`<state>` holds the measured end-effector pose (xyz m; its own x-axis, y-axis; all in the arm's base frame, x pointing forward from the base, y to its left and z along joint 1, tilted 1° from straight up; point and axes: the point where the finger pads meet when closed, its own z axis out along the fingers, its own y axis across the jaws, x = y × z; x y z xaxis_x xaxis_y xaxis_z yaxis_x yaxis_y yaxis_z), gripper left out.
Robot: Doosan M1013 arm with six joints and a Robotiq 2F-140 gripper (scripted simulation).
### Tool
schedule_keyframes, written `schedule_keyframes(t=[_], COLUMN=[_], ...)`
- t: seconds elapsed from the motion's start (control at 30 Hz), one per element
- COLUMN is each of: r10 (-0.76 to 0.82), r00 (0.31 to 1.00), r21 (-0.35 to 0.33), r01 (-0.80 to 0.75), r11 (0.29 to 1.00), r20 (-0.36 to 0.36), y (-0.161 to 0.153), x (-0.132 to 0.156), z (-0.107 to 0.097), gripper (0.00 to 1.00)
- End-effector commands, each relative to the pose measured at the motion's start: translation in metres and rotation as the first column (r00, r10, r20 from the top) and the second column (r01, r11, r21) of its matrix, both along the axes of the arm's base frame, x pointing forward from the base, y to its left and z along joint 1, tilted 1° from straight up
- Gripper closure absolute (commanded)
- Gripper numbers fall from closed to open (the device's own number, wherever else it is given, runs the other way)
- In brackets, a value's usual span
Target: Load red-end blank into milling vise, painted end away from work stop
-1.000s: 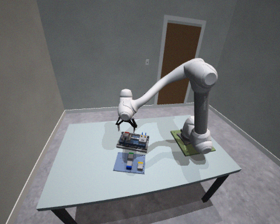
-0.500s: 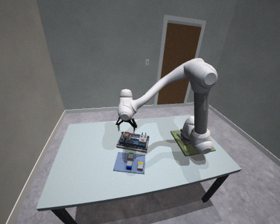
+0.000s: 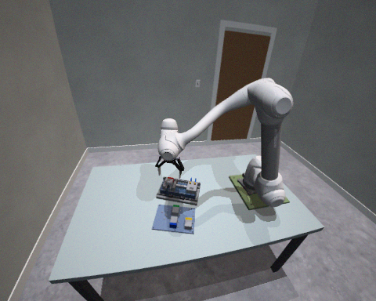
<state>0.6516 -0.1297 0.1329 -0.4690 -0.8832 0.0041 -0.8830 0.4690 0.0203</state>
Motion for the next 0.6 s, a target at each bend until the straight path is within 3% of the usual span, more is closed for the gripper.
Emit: schedule_keyframes(t=[0.0, 0.3, 0.4, 0.57], r10=[0.0, 0.0, 0.0, 0.0], r00=[1.0, 1.0, 1.0, 1.0], r21=[0.0, 0.0, 0.0, 0.0], r01=[0.0, 0.0, 0.0, 0.0], r11=[1.0, 1.0, 1.0, 1.0], r20=[0.0, 0.0, 0.0, 0.0], y=[0.0, 0.0, 0.0, 0.0], x=[0.0, 0.001, 0.001, 0.001], z=[0.016, 0.052, 0.049, 0.063], gripper=[0.0, 0.0, 0.0, 0.0])
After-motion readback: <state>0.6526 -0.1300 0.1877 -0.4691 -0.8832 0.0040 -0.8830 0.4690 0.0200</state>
